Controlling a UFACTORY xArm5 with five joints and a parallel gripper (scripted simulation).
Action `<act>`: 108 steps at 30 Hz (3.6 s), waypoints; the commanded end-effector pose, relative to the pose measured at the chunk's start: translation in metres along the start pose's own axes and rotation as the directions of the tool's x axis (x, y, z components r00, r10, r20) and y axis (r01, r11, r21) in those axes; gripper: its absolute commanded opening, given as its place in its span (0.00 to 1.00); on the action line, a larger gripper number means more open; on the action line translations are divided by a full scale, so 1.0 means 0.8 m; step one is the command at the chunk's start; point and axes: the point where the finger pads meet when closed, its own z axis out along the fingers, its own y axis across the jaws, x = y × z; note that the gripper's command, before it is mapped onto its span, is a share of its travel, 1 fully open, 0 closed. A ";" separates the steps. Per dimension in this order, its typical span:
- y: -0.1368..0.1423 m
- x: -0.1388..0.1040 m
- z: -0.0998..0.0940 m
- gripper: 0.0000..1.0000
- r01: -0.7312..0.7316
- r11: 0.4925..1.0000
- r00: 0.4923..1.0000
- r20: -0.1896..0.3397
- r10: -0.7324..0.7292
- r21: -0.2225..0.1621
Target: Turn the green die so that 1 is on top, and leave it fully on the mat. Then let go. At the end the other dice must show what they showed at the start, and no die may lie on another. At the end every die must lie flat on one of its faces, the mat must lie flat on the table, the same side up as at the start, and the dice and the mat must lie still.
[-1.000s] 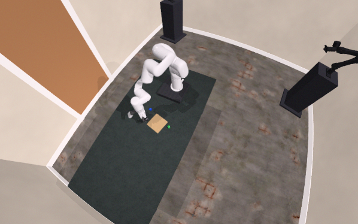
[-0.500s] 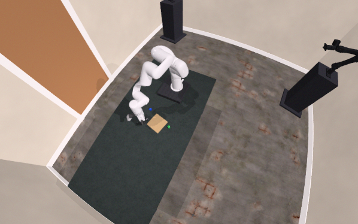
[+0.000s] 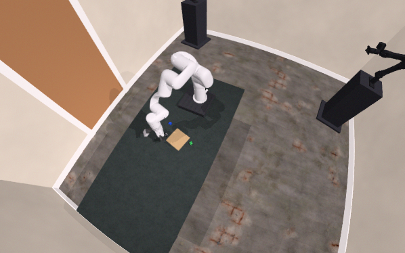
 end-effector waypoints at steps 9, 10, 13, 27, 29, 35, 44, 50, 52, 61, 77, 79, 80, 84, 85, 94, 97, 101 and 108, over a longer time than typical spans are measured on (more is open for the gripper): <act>-0.001 0.002 -0.002 1.00 0.000 1.000 1.000 -0.003 0.000 0.002; -0.001 0.002 -0.002 1.00 0.000 1.000 1.000 -0.003 0.000 0.002; -0.001 0.002 -0.002 1.00 0.000 1.000 1.000 -0.003 0.000 0.002; -0.020 -0.021 -0.002 1.00 0.000 1.000 1.000 -0.003 0.000 0.002; -0.029 -0.032 -0.002 1.00 0.000 1.000 1.000 -0.003 0.000 0.002; -0.066 -0.077 -0.001 1.00 0.000 1.000 1.000 -0.003 0.000 0.002; -0.116 -0.137 -0.001 1.00 0.000 1.000 1.000 -0.002 0.000 0.002; -0.151 -0.180 -0.001 1.00 0.000 1.000 1.000 -0.002 0.000 0.002; -0.160 -0.190 -0.001 1.00 0.000 1.000 1.000 -0.002 0.000 0.002; -0.176 -0.209 -0.001 1.00 0.000 1.000 1.000 -0.002 0.000 0.002; -0.177 -0.210 -0.001 1.00 0.000 1.000 1.000 -0.002 0.000 0.002; -0.177 -0.210 -0.001 1.00 0.000 1.000 1.000 -0.002 0.000 0.002; -0.177 -0.210 -0.001 1.00 0.000 1.000 1.000 -0.002 0.000 0.002; -0.177 -0.210 -0.001 1.00 0.000 1.000 1.000 -0.002 0.000 0.002; -0.177 -0.210 -0.001 1.00 0.000 1.000 1.000 -0.002 0.000 0.002; -0.177 -0.210 -0.001 1.00 0.000 1.000 1.000 -0.002 0.000 0.002; -0.177 -0.210 -0.001 1.00 0.000 1.000 1.000 -0.002 0.000 0.002; -0.177 -0.210 -0.001 1.00 0.000 1.000 1.000 -0.002 0.000 0.002; -0.177 -0.210 -0.016 1.00 0.000 1.000 1.000 -0.002 0.000 0.002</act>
